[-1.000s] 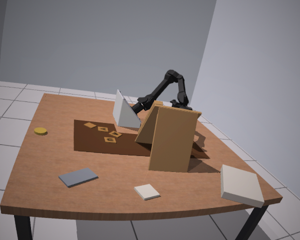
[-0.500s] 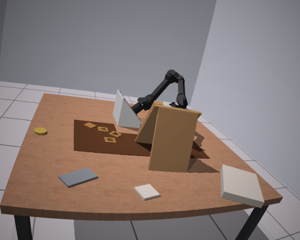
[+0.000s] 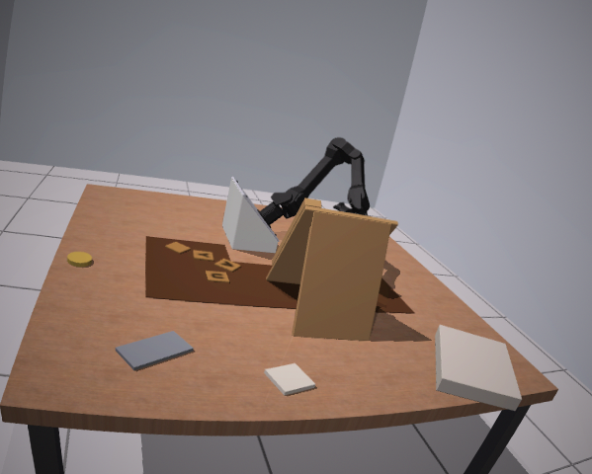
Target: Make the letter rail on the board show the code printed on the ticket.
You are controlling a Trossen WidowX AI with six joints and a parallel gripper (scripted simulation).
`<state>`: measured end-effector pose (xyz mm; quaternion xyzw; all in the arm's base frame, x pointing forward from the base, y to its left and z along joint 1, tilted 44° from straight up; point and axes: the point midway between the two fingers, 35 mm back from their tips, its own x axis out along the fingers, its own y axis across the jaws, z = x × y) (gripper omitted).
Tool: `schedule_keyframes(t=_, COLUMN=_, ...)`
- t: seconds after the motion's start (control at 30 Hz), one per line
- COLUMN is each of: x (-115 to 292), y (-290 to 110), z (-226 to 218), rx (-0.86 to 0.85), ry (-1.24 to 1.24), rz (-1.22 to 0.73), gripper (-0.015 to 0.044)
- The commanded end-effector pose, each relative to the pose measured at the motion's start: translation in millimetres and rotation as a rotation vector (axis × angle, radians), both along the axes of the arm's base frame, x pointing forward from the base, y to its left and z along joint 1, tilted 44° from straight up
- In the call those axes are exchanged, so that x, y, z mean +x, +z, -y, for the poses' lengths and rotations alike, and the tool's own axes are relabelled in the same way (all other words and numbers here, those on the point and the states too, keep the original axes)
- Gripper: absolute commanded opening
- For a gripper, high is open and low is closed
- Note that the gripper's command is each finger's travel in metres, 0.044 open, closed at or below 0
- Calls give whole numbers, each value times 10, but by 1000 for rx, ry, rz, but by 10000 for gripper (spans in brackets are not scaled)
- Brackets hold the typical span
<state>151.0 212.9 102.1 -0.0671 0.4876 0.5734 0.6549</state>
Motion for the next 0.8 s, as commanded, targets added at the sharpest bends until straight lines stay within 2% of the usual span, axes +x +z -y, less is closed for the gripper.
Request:
schedule_keyframes(t=0.0, x=3, y=-7, z=2, rx=-3, ry=-5, rz=-2, gripper=300)
schedule_keyframes(t=0.33, x=-3, y=-3, z=0, rx=-3, ry=-5, rz=-2, gripper=233)
schedule_keyframes(t=0.63, x=2, y=35, z=46, rx=-3, ry=-5, rz=-2, gripper=0)
schedule_keyframes(t=0.77, x=5, y=45, z=65, rx=-4, ry=-5, rz=-2, gripper=0)
